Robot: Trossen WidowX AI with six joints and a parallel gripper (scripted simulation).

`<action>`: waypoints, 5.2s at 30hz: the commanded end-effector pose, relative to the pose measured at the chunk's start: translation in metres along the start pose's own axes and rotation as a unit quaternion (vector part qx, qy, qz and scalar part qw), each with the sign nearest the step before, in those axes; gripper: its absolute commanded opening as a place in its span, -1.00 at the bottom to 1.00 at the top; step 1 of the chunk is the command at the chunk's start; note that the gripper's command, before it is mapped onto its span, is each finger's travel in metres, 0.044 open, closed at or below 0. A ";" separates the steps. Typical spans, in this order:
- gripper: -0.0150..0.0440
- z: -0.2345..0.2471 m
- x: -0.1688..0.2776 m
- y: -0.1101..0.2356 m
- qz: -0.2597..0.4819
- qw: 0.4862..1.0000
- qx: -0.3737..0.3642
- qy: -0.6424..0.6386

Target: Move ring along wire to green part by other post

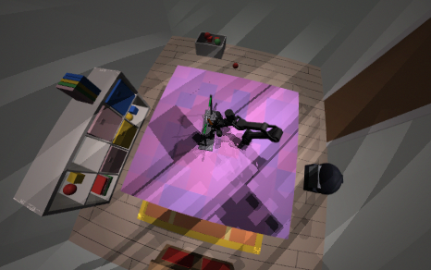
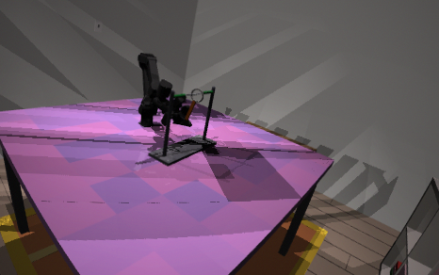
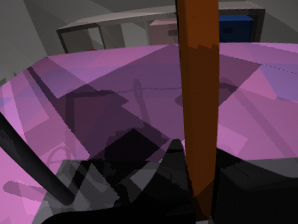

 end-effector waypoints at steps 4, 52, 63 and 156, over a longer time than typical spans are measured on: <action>-1.00 0.005 -0.002 0.001 -0.003 1.000 -0.014 0.009; -1.00 0.061 0.010 -0.003 -0.026 0.998 0.054 -0.019; -1.00 0.072 0.012 -0.005 -0.027 0.998 0.053 -0.019; 0.05 0.080 0.031 0.031 -0.026 0.998 0.052 -0.019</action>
Point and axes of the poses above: the point midway between the two fingers, 35 mm back from their tips, its own y axis back along the fingers, its own z axis across the jaws, x = y × z, the point moved 3 cm from there along y, back along the fingers, and after that the axes turned 13 degrees about -y, right-handed, at the moved point
